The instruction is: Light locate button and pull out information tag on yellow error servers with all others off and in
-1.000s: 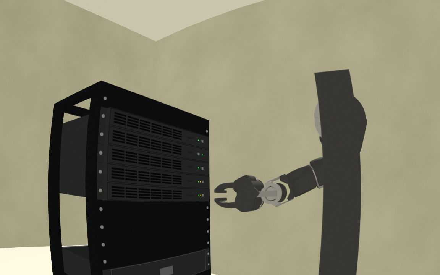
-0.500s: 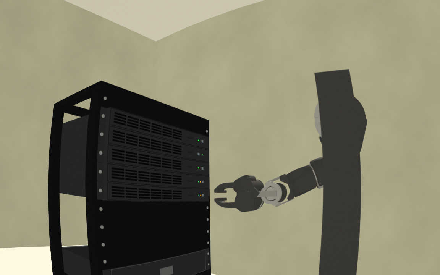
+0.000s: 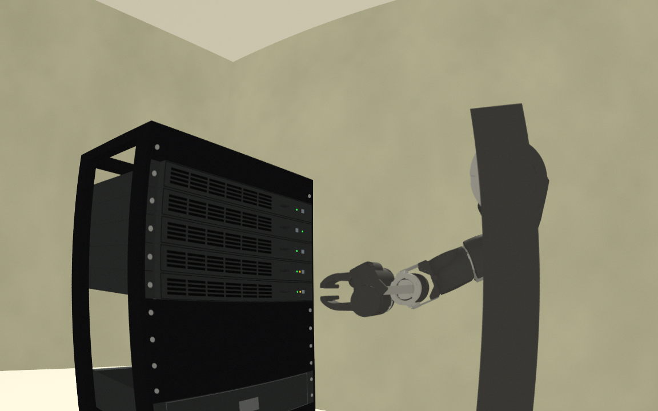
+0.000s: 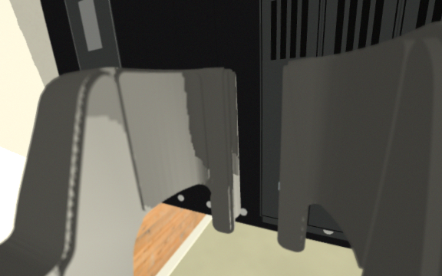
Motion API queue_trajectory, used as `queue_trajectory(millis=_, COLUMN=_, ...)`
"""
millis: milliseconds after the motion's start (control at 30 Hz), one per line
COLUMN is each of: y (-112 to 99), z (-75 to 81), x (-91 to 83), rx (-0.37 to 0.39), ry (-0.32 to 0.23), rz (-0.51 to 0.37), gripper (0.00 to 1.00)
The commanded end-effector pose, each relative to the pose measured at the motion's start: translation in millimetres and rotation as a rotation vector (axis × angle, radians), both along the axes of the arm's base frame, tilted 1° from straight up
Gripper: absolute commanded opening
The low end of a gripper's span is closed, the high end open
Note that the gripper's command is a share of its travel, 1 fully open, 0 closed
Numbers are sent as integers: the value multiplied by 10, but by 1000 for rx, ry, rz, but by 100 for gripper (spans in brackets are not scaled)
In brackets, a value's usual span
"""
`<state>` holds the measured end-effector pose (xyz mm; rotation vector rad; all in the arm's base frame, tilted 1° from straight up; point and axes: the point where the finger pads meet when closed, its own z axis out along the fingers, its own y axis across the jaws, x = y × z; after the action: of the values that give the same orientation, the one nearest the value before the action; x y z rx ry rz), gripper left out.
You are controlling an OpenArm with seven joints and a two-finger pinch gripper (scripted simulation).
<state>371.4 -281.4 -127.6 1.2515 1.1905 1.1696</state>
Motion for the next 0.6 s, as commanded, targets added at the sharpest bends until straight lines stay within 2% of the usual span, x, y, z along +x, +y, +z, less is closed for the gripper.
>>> queue_trajectory(millis=0, y=2, z=27, x=4, rx=-2, ry=-10, rz=-1, gripper=10)
queue_trajectory(millis=367, y=0, z=25, x=62, rx=-1, ry=-10, rz=2, gripper=10)
queue_trajectory(millis=567, y=6, z=-3, x=321, rx=4, ry=2, rz=6, gripper=10)
